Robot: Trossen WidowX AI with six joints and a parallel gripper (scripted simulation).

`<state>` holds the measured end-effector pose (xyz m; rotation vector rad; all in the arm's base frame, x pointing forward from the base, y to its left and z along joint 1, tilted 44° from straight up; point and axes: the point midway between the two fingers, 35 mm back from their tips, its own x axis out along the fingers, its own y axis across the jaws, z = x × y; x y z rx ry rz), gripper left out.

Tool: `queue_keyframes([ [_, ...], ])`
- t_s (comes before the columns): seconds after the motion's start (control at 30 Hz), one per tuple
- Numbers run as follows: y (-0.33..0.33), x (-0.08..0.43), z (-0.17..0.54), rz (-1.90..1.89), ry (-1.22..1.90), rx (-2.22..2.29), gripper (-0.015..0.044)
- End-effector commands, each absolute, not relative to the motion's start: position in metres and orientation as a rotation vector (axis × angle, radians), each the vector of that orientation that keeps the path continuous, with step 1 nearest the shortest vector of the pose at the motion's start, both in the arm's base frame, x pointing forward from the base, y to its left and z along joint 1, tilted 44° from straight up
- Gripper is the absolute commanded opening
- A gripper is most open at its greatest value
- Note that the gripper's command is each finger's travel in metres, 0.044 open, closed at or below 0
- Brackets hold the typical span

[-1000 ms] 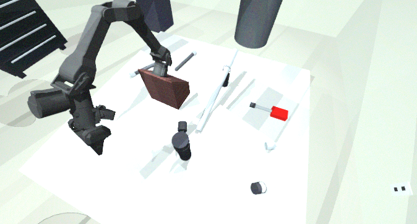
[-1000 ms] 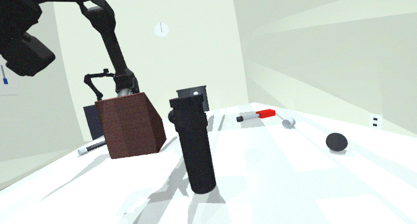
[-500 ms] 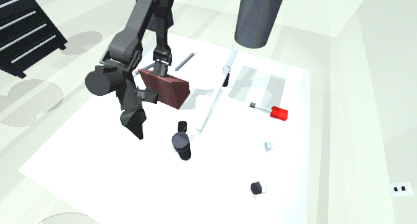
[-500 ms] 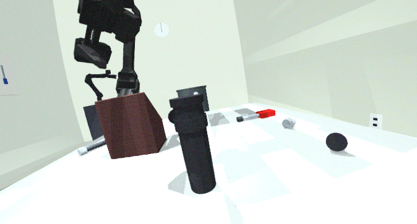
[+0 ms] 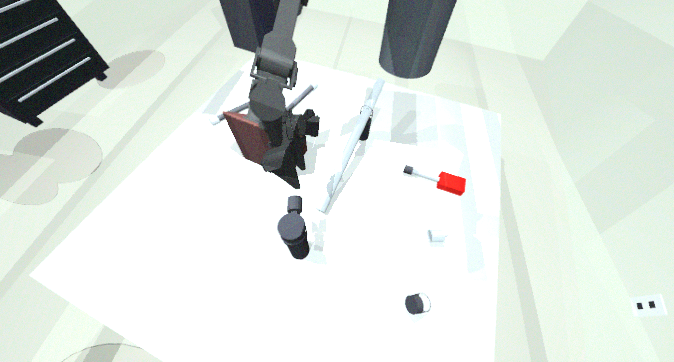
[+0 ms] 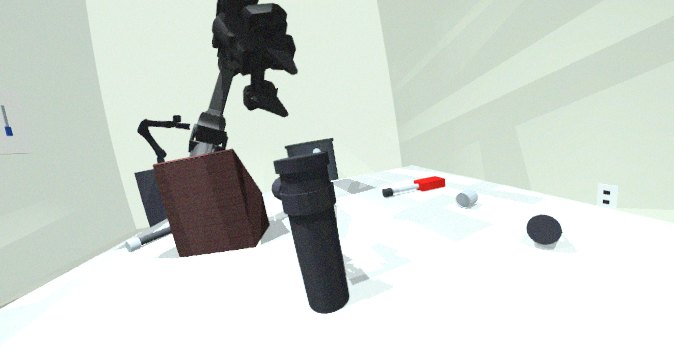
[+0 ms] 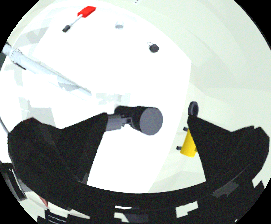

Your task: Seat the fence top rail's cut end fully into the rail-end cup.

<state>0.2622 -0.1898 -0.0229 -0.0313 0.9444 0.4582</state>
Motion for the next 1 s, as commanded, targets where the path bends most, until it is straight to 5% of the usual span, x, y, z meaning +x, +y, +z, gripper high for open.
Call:
queue_keyframes([
  [0.0, -0.123, 0.271, 0.009, 0.438, 0.946, 0.266, 0.044],
  [0.33, -0.037, 0.264, 0.047, 0.434, 0.997, 0.668, 0.044],
  [0.73, -0.038, 0.264, 0.046, 0.45, 0.994, 0.64, 0.044],
  [0.97, -0.07, 0.267, 0.02, 0.648, 0.931, 0.258, 0.044],
])
